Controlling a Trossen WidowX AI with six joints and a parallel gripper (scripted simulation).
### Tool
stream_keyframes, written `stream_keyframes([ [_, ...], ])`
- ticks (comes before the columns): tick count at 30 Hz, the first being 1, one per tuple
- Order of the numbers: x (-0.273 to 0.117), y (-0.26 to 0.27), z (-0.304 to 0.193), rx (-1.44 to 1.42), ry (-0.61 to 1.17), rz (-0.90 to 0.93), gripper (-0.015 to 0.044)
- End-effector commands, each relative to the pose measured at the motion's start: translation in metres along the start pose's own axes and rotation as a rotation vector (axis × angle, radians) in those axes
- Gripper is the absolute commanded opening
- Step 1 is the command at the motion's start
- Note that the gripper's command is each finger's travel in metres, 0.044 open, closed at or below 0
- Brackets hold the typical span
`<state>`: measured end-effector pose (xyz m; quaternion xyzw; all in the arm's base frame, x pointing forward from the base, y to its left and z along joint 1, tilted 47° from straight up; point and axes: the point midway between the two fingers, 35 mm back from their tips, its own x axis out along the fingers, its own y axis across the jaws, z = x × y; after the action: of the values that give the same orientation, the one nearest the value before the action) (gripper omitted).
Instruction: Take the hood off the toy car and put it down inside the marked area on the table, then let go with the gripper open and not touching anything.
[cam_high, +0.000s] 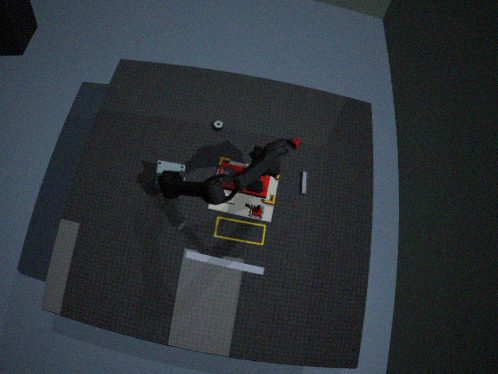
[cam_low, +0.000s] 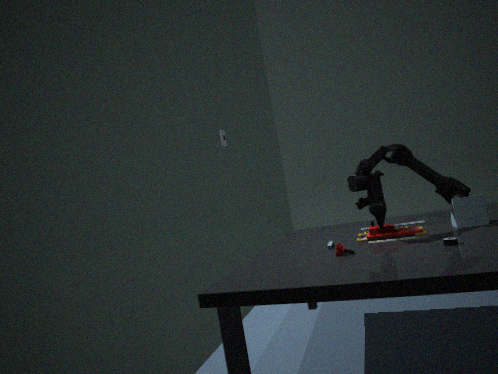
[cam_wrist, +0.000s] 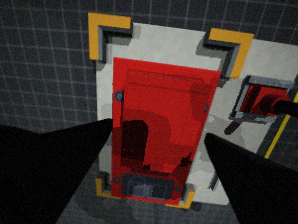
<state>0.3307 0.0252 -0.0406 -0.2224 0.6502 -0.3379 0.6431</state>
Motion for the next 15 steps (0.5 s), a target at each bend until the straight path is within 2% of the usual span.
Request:
stream_keyframes([
  [1, 0.0024, -0.0001, -0.0002, -0.005, -0.002, -0.003, 0.0440],
  [15, 0.0093, -0.0002, -0.0002, -0.005, -0.002, -0.003, 0.0440],
])
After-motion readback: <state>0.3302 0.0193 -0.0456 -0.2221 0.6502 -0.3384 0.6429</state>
